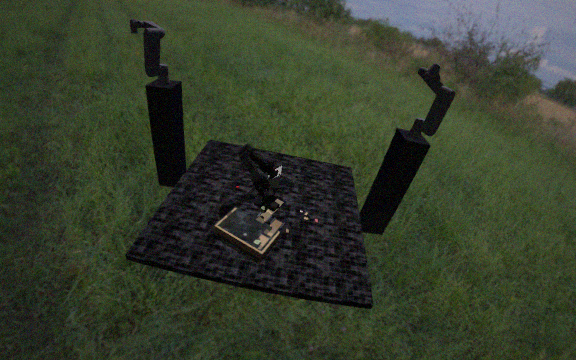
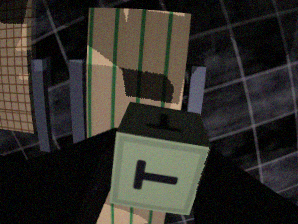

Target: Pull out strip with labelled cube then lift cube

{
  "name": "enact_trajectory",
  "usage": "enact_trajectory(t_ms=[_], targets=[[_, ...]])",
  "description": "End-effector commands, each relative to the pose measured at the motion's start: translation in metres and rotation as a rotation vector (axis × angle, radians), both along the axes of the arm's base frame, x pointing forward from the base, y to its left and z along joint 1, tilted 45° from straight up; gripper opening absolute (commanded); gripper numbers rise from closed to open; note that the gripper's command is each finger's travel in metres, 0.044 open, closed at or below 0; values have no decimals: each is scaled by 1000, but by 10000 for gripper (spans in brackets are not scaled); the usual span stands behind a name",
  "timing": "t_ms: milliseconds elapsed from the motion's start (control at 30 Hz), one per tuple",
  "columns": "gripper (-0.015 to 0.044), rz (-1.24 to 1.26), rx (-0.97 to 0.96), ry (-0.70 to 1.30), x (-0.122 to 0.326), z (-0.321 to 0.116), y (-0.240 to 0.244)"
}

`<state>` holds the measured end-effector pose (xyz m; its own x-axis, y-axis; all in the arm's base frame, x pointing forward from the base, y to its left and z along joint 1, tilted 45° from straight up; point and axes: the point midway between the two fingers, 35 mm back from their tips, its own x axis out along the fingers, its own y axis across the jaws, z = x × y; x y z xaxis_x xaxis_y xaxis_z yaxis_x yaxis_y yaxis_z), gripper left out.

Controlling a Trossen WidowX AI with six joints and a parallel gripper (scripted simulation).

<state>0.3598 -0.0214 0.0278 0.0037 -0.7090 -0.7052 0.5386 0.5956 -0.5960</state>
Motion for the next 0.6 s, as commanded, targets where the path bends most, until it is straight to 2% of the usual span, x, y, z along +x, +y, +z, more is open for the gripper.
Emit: enact_trajectory(t_ms=[0,567], targets=[[0,0,2,1,-14,5,7],[0,0,2,3,-58,1,10]])
